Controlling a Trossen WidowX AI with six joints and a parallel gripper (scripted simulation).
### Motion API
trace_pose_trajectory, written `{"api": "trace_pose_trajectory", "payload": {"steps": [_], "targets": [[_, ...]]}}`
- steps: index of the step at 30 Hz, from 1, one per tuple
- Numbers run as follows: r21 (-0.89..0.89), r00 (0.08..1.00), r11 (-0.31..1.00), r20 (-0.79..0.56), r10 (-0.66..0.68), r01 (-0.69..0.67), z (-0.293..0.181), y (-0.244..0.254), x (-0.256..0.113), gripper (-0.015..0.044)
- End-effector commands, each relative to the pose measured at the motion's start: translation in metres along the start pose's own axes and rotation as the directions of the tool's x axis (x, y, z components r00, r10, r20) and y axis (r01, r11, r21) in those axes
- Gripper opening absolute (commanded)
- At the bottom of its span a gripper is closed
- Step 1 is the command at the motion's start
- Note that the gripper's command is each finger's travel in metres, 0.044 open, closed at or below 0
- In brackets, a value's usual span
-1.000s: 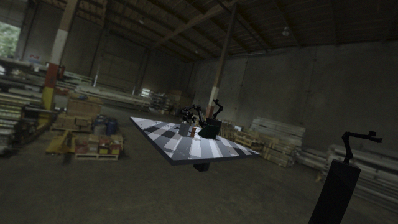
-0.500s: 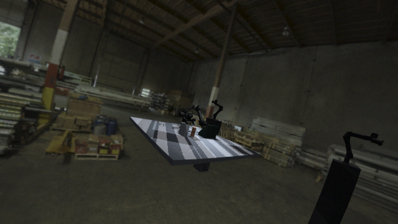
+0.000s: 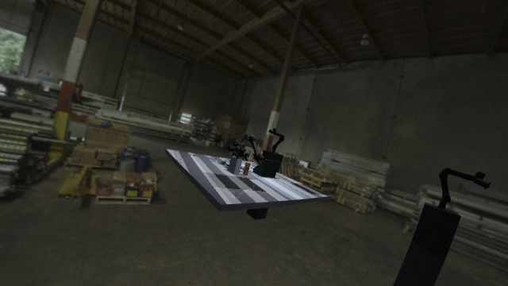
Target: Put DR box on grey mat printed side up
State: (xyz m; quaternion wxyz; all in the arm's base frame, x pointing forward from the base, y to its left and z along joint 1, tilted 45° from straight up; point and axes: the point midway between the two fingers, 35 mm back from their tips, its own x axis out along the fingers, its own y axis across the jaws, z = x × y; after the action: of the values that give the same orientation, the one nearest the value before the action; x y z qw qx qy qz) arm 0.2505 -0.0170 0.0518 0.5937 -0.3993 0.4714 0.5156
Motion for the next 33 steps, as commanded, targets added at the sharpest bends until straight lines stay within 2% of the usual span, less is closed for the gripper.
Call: {"api": "trace_pose_trajectory", "payload": {"steps": [1, 33], "targets": [[-0.003, 1.000, 1.000, -0.002, 0.002, -0.002, -0.003, 0.000, 0.006, 0.0440], [-0.003, 1.000, 1.000, -0.002, 0.003, -0.003, -0.019, -0.001, 0.053, 0.0440]]}}
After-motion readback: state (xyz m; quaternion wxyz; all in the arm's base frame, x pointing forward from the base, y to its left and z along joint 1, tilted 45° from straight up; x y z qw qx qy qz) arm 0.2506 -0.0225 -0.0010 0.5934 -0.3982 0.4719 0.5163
